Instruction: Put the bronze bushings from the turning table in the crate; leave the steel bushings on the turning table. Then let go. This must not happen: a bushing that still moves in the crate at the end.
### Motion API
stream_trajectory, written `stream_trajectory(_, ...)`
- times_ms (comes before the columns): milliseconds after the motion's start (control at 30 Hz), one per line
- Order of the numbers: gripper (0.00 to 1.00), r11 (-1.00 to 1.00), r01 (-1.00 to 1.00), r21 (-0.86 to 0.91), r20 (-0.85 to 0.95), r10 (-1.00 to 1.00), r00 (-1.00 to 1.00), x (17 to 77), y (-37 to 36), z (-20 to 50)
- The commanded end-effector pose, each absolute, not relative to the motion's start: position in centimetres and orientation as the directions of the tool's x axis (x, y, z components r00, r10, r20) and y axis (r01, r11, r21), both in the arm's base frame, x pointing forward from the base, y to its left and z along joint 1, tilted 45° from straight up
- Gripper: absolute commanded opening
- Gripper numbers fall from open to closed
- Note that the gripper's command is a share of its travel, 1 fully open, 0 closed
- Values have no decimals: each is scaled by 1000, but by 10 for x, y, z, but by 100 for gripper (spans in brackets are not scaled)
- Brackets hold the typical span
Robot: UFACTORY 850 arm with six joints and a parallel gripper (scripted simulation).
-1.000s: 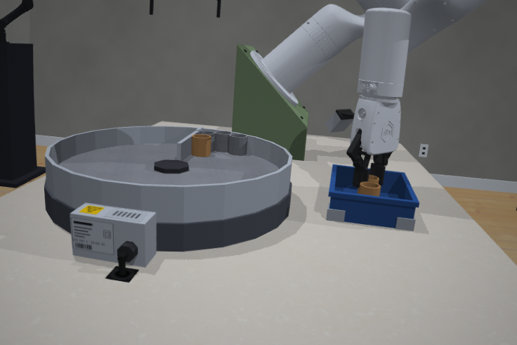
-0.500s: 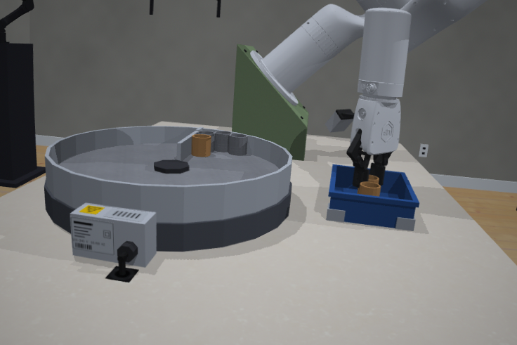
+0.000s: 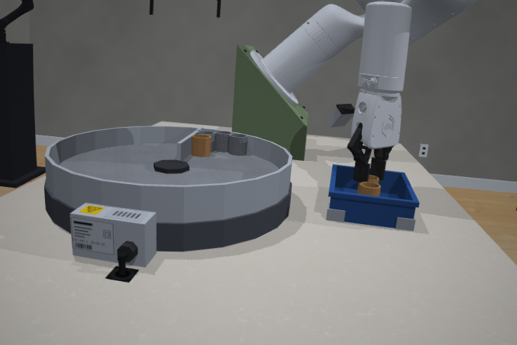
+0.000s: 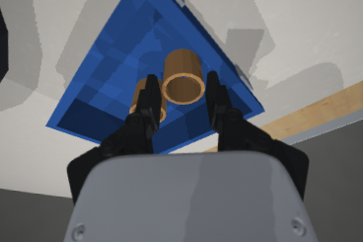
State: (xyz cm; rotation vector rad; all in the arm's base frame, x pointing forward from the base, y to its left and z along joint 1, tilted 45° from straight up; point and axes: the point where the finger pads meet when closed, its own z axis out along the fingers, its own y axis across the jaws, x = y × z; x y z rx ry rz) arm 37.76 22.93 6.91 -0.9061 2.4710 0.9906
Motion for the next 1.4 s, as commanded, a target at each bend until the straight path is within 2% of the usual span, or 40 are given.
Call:
stream_trajectory(0, 48, 557, -665, 498, -506, -437, -744, 377, 219, 80)
stream_trajectory(600, 48, 557, -665, 498, -506, -437, -744, 373, 174, 124)
stream_trajectory(1367, 48, 557, -665, 498, -506, -437, -744, 373, 171, 127)
